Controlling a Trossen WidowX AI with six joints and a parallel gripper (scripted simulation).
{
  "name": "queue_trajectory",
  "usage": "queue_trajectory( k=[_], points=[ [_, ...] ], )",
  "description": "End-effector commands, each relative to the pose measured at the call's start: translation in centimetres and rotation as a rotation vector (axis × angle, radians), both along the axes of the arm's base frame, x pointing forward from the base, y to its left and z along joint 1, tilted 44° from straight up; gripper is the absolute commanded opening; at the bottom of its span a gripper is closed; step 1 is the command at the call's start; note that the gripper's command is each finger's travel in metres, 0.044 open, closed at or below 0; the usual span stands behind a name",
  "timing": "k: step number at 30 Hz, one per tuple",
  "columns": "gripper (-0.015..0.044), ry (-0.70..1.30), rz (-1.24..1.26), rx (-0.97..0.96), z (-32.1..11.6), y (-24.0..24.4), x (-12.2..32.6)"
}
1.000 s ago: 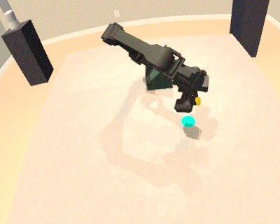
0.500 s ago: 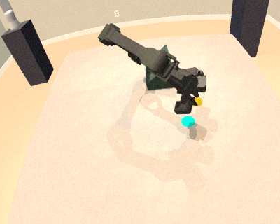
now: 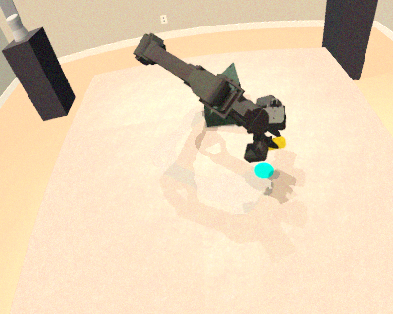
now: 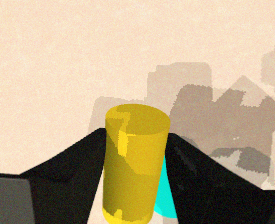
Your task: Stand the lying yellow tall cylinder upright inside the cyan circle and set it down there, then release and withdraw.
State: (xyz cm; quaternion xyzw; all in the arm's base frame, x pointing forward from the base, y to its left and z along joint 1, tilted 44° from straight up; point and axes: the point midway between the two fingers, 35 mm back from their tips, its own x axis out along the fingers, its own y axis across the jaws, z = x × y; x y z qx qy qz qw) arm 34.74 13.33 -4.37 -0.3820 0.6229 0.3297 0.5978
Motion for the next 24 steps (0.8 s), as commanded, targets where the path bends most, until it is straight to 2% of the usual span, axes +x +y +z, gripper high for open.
queue_trajectory(
  k=[1, 24],
  points=[
    [0.0105, -0.005, 0.006, 0.027, -0.07, -0.05, -0.09],
    [0.0105, -0.076, 0.033, 0.184, 0.09, -0.25, 0.06]
  ],
)
